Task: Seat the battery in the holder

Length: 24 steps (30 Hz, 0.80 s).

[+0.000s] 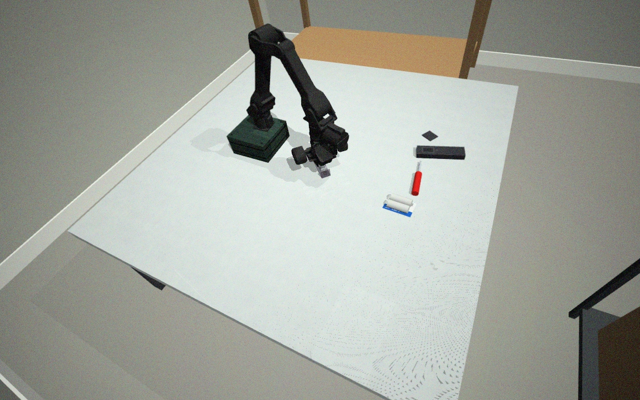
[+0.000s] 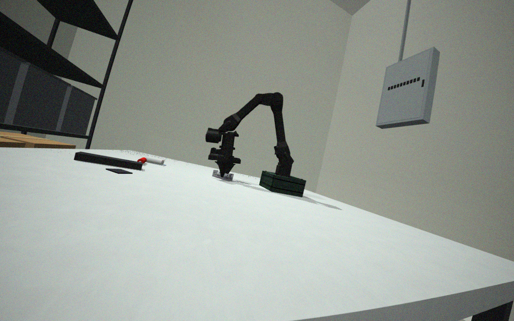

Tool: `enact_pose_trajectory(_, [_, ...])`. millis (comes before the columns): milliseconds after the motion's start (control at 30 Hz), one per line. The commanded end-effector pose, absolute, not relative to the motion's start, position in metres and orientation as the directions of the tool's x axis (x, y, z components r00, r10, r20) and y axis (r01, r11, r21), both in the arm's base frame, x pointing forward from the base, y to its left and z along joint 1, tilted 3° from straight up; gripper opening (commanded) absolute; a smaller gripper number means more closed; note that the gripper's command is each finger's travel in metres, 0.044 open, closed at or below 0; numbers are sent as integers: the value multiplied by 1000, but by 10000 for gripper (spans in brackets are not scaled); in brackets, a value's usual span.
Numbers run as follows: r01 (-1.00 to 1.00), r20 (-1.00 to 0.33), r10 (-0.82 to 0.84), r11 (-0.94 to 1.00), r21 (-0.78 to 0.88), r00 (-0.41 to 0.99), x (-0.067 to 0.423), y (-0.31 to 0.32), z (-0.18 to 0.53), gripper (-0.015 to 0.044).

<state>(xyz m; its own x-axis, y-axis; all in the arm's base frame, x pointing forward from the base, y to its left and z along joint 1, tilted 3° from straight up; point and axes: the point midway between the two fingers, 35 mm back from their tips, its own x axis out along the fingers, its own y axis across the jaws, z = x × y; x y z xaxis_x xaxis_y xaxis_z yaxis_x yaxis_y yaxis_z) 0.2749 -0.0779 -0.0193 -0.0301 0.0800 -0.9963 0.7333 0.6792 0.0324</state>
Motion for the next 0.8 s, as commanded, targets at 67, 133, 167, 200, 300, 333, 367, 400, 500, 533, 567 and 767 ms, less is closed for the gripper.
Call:
enact_pose_trajectory(67, [736, -996, 82, 677, 32, -32, 272, -76, -20, 80])
enact_pose_trajectory(133, [735, -996, 81, 677, 32, -31, 272, -76, -20, 80])
enact_pose_trajectory(167, [735, -996, 81, 677, 32, -31, 272, -76, -20, 80])
enact_pose_trajectory(200, [736, -996, 81, 677, 32, -31, 272, -76, -20, 80])
enact_pose_trajectory(300, [736, -996, 81, 677, 32, -31, 272, -76, -20, 80])
enact_pose_trajectory(333, [736, -996, 81, 677, 32, -31, 272, -76, -20, 80])
enact_pose_trajectory(367, [736, -996, 81, 677, 32, -31, 272, -76, -20, 106])
enact_pose_trajectory(400, [736, -996, 81, 677, 32, -31, 272, -76, -20, 133])
enact_pose_trajectory(500, [736, -996, 81, 677, 32, -31, 272, -76, -20, 182])
enact_pose_trajectory(533, [736, -996, 81, 677, 32, -31, 272, -76, -19, 182])
enact_pose_trajectory(567, [735, -996, 81, 677, 32, -31, 272, -76, -18, 182])
enact_pose_trajectory(767, [733, -996, 80, 679, 32, -30, 272, -77, -6, 182])
